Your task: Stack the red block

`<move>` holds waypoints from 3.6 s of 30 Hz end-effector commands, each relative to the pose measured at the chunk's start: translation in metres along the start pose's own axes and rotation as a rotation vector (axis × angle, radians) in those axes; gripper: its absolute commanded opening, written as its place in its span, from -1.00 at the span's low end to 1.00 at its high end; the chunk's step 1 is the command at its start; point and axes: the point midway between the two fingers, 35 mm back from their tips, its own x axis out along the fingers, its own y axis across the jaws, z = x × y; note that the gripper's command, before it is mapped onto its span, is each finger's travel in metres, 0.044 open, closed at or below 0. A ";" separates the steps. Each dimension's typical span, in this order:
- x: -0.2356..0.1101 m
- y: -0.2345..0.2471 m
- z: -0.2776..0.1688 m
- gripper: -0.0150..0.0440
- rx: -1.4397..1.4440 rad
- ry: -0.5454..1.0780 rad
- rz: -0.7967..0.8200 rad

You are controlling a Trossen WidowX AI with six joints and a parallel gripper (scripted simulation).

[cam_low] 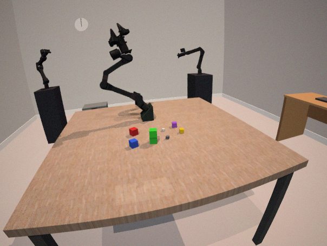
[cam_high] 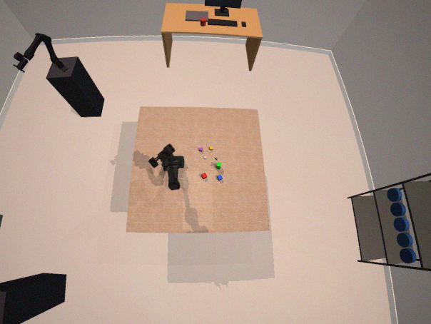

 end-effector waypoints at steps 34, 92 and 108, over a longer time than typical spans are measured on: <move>-0.274 -0.337 0.093 1.00 -0.841 0.931 -1.562; -0.587 -0.094 0.267 1.00 0.057 2.211 -2.697; -0.612 -0.087 0.273 1.00 0.056 2.211 -2.697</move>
